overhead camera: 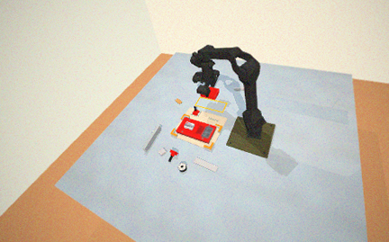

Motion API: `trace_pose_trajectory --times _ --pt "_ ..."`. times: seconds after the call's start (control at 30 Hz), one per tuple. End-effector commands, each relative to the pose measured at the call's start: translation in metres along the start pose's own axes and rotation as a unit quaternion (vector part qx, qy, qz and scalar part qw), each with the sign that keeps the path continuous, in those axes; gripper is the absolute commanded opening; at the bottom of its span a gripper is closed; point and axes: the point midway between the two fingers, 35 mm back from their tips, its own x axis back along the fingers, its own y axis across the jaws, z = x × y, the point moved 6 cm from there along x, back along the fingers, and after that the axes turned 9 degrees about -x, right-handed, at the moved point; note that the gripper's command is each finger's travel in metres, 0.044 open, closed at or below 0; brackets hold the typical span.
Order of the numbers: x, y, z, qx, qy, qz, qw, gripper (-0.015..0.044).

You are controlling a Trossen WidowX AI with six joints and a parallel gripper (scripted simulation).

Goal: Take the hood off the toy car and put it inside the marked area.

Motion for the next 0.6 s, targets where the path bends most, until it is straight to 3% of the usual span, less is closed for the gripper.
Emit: trace_pose_trajectory --times 0.0,0.57 --pt "-0.004 0.000 -0.001 0.002 -0.002 -0.002 1.000 0.0000" --pt "-0.021 0.000 -0.002 0.002 -0.002 -0.002 1.000 0.0000"
